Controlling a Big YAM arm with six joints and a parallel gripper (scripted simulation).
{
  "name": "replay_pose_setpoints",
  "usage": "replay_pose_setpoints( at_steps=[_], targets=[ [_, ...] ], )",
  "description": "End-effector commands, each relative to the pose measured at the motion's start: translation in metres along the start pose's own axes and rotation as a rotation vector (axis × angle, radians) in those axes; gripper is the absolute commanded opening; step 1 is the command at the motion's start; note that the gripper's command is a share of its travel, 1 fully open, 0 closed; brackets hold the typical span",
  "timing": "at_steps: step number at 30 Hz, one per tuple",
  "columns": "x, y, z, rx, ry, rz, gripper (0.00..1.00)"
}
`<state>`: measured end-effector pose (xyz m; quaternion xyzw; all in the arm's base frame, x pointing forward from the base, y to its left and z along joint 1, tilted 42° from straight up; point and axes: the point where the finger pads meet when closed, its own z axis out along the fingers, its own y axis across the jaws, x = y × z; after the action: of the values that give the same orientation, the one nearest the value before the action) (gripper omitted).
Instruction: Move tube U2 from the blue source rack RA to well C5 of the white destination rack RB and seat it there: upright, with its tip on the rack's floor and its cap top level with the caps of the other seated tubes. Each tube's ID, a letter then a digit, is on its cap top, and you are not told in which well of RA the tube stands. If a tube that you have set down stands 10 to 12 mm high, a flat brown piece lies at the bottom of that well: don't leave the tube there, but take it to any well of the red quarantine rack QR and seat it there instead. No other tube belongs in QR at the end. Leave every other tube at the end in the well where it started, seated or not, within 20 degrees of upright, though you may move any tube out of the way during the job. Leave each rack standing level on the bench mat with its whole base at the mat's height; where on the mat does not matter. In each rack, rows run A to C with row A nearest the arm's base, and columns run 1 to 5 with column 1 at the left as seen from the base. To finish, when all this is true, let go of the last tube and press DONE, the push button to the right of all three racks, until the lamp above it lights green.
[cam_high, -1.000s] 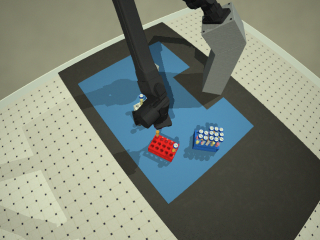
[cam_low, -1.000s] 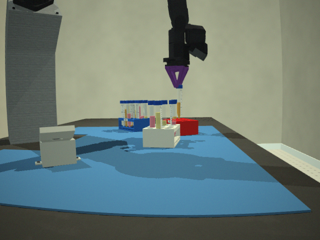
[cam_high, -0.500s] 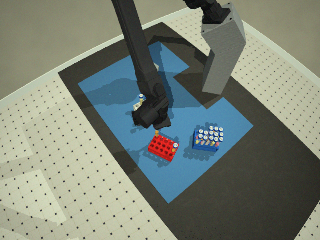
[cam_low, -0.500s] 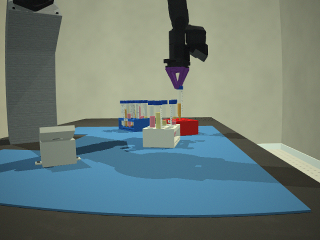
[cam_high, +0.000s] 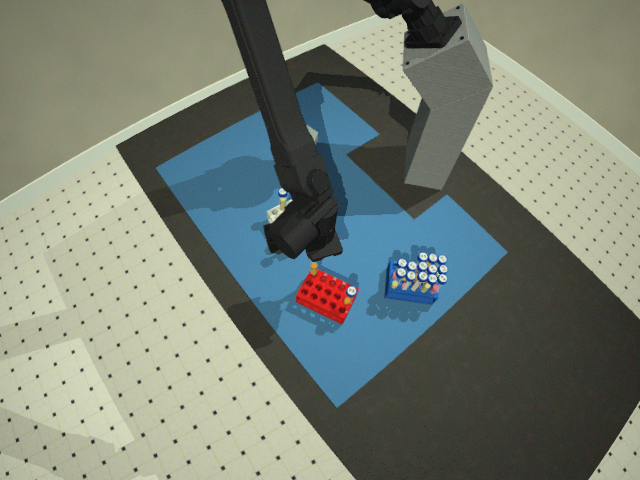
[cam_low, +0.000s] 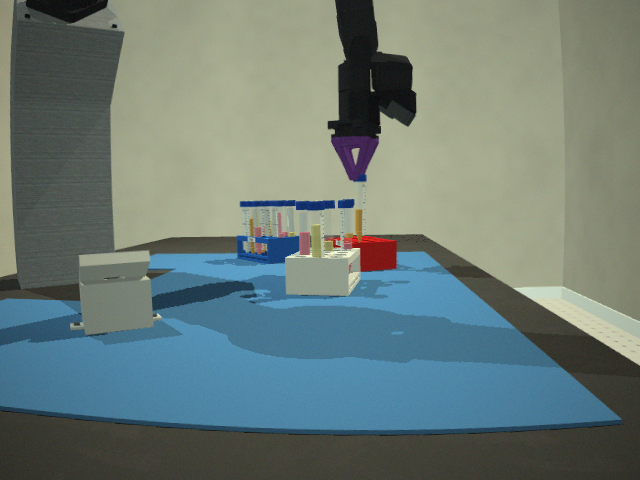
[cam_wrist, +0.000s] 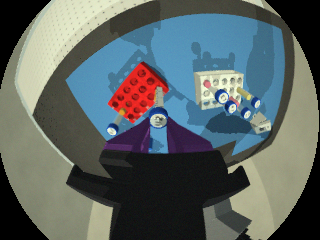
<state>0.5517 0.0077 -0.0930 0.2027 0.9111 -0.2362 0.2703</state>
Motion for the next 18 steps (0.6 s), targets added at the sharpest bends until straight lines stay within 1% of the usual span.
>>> replay_pose_setpoints(
  at_steps=[1,4,8,13,18],
  targets=[
    [-0.015,0.005,0.0,-0.014,-0.025,0.016,0.0],
    [-0.01,0.009,0.001,-0.016,-0.021,0.006,0.0],
    [-0.014,0.004,0.001,-0.014,-0.025,0.015,0.0],
    [-0.001,0.003,0.008,-0.007,-0.01,-0.001,0.0],
    [-0.005,-0.002,0.007,-0.007,-0.015,0.009,0.0]
  ],
)
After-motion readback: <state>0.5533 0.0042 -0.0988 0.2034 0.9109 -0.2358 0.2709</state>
